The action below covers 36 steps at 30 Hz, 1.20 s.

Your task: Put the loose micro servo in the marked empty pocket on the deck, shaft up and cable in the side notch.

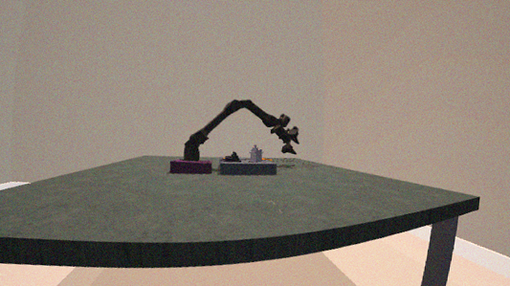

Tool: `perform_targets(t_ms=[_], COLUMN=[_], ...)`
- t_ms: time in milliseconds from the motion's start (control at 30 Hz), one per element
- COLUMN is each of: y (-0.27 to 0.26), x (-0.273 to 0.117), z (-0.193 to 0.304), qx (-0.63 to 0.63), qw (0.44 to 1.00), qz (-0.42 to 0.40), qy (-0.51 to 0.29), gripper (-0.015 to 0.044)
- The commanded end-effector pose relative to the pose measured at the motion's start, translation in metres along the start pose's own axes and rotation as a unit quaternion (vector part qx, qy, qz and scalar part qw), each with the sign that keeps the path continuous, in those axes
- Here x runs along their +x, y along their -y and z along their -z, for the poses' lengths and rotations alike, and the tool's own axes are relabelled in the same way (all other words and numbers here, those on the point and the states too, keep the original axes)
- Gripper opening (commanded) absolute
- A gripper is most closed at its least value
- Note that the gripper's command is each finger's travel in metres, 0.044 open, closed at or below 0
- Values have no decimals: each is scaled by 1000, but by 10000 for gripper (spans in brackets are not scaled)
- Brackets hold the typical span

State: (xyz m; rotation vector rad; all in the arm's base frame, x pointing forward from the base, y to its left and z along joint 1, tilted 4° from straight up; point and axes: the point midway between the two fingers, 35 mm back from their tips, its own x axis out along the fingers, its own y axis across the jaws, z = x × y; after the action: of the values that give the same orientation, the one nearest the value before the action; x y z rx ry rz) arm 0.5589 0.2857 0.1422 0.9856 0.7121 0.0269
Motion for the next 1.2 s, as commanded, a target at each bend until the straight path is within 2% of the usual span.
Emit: perform_targets(t_ms=[0, 600, 1167], y=[16, 106, 181], x=[-14, -97, -201], z=[-16, -71, -85], qx=[41, 256, 454], qw=[999, 945, 819], qz=[32, 205, 348], qy=[-3, 10, 55], gripper=[440, 440, 440])
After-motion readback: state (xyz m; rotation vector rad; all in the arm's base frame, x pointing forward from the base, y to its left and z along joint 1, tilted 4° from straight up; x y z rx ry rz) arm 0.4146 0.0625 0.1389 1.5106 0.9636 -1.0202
